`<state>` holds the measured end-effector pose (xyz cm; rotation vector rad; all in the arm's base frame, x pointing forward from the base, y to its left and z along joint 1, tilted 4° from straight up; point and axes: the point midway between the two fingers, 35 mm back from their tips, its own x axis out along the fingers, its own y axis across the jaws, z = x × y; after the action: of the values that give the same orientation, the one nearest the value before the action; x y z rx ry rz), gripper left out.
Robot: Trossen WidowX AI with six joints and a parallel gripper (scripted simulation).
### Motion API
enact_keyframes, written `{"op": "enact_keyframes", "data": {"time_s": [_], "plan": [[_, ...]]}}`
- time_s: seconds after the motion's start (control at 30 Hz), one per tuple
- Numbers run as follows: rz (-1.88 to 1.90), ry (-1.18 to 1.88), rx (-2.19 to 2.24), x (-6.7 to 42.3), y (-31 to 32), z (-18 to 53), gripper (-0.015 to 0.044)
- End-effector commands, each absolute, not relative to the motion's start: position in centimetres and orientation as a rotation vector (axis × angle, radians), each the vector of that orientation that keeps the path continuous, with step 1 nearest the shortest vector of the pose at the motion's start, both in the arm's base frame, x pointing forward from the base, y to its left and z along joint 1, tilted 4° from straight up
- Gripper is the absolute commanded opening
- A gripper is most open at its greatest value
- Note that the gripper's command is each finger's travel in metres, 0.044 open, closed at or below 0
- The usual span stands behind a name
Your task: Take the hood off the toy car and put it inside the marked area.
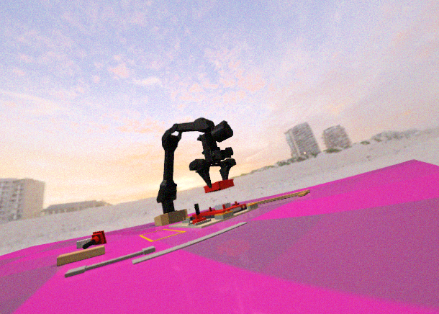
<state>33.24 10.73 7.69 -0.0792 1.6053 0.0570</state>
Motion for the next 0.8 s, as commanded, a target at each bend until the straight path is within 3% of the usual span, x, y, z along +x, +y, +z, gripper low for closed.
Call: {"op": "enact_keyframes", "data": {"time_s": [0.0, 0.77], "plan": [[0.056, 1.613, -0.082, 33.3, 10.1, 7.4, 0.0], [0.05, 1.604, -0.087, 34.3, -0.2, 8.1, 0.0]]}}
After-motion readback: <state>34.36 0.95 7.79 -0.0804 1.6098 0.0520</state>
